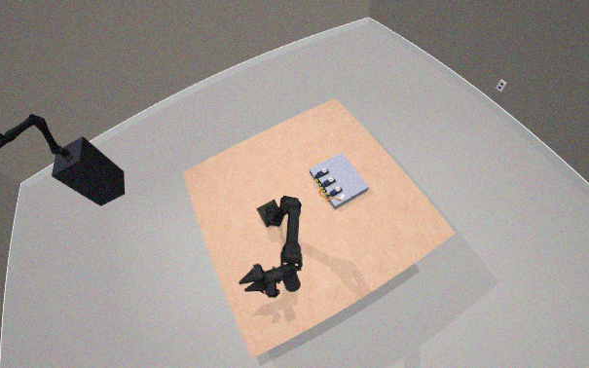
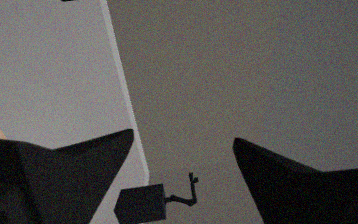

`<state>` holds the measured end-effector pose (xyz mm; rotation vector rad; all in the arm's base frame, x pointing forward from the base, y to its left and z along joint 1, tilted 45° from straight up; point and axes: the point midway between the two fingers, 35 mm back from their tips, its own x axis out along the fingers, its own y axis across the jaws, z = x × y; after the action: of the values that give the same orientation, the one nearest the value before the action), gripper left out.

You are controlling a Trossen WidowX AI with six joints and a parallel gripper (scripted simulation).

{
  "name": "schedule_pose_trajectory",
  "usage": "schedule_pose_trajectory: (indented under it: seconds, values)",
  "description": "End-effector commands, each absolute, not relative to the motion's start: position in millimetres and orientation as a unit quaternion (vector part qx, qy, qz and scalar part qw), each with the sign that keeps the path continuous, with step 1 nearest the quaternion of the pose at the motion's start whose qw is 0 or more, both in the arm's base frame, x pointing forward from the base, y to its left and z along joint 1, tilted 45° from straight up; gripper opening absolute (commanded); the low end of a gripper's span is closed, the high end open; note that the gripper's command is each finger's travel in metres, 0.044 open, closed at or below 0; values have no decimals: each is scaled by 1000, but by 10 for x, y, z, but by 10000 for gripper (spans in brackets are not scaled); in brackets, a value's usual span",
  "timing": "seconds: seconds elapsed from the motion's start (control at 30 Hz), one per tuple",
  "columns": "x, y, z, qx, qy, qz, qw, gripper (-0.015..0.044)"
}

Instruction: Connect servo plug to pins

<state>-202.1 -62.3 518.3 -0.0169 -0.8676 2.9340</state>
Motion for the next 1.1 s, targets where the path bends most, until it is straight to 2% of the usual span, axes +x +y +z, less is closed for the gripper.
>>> schedule_pose_trajectory:
  seconds: [0.0,0.33,1.07]
  values:
    - [-2020,-627,5182,-5,-283,958,40,374]
    - [-1976,-913,5128,15,-269,963,-24,115]
    - [-1395,-1977,4886,78,-207,932,-287,115]
